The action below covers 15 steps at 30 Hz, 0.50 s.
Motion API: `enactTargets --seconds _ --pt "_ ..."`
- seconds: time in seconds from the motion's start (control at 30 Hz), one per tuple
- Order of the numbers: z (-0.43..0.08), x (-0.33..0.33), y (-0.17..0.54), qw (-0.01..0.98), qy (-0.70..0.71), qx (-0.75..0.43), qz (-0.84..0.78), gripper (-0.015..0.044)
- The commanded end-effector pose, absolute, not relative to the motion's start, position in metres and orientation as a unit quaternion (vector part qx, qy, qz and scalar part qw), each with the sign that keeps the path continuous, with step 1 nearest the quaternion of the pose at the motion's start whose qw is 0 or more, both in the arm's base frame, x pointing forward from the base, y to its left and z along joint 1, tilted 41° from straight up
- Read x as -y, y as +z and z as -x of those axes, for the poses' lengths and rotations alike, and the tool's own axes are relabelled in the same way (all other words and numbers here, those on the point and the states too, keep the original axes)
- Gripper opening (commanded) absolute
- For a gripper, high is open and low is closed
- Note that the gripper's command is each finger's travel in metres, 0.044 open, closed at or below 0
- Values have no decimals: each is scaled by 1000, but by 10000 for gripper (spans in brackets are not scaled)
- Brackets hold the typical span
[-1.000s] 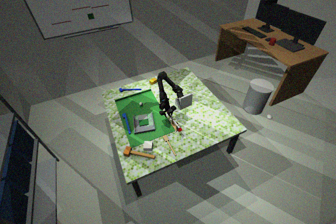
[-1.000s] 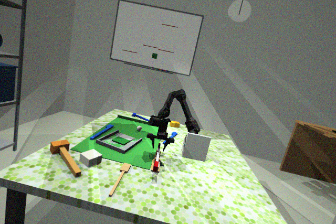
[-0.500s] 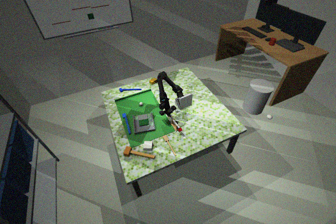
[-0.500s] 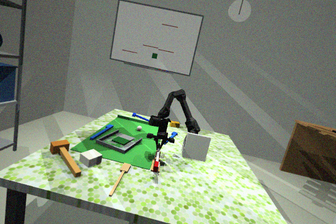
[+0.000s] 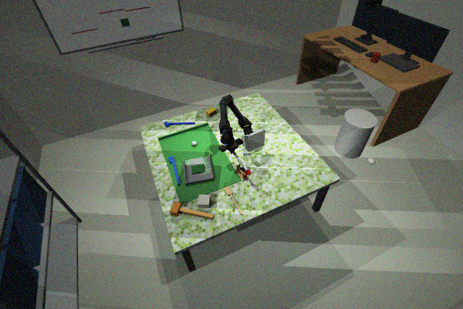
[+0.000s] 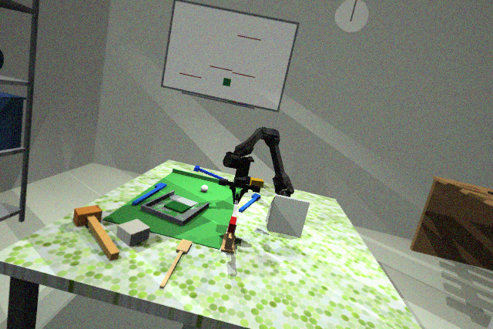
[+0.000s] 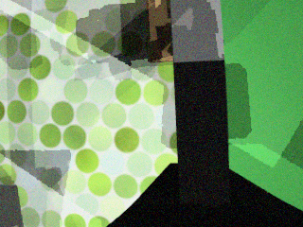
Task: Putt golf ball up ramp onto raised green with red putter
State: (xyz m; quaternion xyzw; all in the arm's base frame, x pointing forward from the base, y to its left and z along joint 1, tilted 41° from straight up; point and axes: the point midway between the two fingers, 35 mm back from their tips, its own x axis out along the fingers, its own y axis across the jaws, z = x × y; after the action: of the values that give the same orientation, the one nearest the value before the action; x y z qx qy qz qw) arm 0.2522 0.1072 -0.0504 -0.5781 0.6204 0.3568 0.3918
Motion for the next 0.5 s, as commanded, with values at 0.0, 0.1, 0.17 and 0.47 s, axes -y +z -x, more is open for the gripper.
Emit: enactTargets --seconds 0.0,0.1,0.17,0.47 --pt "-253 -117 -38 400 358 -618 574 0" --pt "-255 -110 -41 402 349 -622 575 0" --pt "-259 -102 -31 422 324 -632 563 0" --pt "-276 -57 17 514 195 -674 494 0"
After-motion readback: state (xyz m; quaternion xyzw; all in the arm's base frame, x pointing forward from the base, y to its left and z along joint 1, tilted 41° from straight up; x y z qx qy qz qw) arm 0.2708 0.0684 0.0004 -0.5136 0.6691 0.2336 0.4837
